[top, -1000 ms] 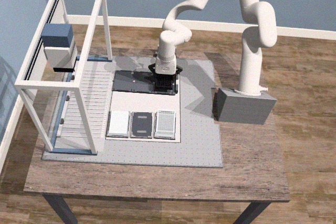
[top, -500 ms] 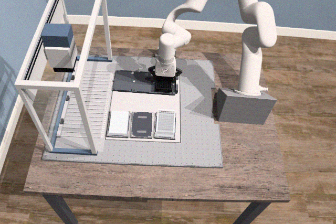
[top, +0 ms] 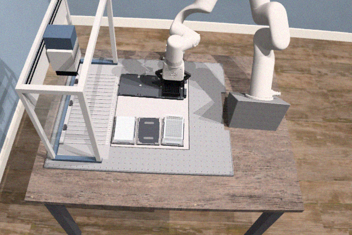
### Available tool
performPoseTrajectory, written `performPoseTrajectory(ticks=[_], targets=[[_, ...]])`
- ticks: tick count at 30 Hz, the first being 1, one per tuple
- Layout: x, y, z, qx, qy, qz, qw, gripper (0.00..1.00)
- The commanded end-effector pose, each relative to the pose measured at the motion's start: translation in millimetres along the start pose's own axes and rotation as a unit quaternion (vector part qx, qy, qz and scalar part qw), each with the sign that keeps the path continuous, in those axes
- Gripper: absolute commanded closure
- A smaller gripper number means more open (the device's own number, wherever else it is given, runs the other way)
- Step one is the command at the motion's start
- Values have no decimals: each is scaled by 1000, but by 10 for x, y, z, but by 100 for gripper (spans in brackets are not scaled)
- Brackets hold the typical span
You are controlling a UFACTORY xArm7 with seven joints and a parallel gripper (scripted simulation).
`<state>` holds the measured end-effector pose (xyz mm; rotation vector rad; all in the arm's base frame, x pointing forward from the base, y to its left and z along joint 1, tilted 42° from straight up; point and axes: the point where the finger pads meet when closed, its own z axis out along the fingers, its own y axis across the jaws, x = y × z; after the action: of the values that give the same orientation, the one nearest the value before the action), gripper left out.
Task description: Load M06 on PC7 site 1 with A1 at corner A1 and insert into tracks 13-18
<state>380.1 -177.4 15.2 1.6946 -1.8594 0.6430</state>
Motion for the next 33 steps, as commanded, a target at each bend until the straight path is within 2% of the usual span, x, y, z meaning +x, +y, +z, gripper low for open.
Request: performPoseTrajectory(ticks=[1,16,33], targets=[[-6,-12,1,2,-1,0,1000,100],[-6,-12,89,2,-1,0,1000,100],[-6,-13,88,2,-1,0,1000,100]])
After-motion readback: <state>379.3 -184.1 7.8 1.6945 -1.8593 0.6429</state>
